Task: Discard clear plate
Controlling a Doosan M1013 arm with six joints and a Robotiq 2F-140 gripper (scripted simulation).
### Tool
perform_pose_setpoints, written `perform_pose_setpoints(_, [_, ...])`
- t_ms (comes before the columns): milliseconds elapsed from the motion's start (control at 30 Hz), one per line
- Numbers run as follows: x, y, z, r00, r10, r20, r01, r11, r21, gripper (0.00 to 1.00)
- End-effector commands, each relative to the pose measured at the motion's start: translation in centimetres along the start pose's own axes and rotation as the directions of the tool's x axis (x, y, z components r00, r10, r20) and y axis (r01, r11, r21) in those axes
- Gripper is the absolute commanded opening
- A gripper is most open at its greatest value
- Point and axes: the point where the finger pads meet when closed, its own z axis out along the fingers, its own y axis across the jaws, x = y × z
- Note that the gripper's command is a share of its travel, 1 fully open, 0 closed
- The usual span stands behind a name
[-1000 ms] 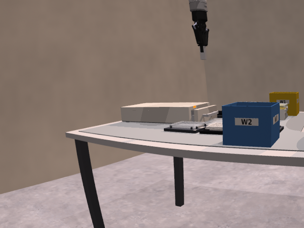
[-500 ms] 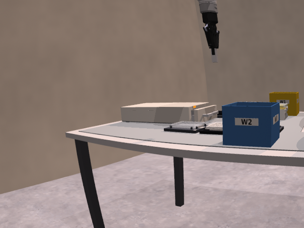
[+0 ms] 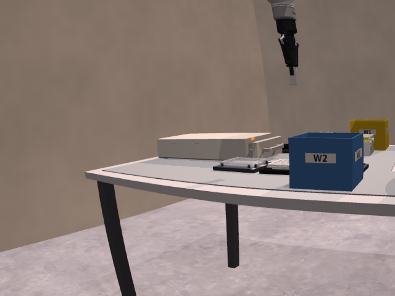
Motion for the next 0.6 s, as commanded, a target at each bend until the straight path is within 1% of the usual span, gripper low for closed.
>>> perform_pose_setpoints(0, [-1.8, 0.6, 0.7, 1.0, -0.003, 0.007, 0.003, 1.0, -0.008, 0.1])
perform_pose_setpoints(100, [-3.2, 0.8, 1.2, 1.0, -0.003, 0.007, 0.003, 1.0, -0.008, 0.1])
perform_pose_setpoints(167, [-3.2, 0.8, 1.2, 1.0, -0.003, 0.007, 0.003, 1.0, -0.008, 0.1])
perform_pose_setpoints(300, [-5.1, 1.1, 1.9, 1.0, -0.003, 0.007, 0.003, 1.0, -0.008, 0.1])
perform_pose_setpoints(367, [-5.6, 1.2, 2.1, 1.0, -0.003, 0.018, 0.003, 1.0, -0.012, 0.1])
perform_pose_setpoints(567, [-7.8, 1.5, 2.9, 1.0, -0.003, 0.018, 0.003, 1.0, -0.012, 0.1])
